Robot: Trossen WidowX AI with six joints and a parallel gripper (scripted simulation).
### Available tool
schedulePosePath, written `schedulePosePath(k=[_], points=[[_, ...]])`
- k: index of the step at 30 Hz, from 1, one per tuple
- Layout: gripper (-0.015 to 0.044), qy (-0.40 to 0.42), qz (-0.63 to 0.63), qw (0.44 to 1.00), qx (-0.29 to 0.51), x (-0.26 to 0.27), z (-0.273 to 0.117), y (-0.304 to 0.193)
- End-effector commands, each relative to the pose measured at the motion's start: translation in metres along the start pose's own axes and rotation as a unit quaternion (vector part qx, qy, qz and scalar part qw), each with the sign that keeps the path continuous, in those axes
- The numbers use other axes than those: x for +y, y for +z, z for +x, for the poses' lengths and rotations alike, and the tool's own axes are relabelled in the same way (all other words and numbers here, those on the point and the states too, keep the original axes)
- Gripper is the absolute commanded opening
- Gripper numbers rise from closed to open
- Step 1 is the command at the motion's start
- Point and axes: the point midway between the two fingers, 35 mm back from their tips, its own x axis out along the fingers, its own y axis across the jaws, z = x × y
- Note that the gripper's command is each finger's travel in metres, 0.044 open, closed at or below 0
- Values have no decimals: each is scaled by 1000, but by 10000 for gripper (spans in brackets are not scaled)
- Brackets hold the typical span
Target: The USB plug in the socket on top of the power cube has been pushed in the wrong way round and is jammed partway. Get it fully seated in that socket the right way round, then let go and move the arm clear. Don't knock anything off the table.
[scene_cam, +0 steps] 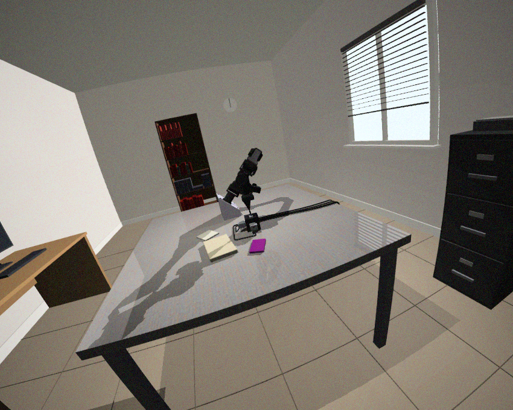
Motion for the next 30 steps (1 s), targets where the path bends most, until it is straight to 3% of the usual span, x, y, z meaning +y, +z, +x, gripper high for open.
schedulePosePath(k=[1, 30], points=[[0, 1, 0, 1000, 2, 1, 1, -1], [0, 1, 0, 1000, 2, 1, 5, -1]])
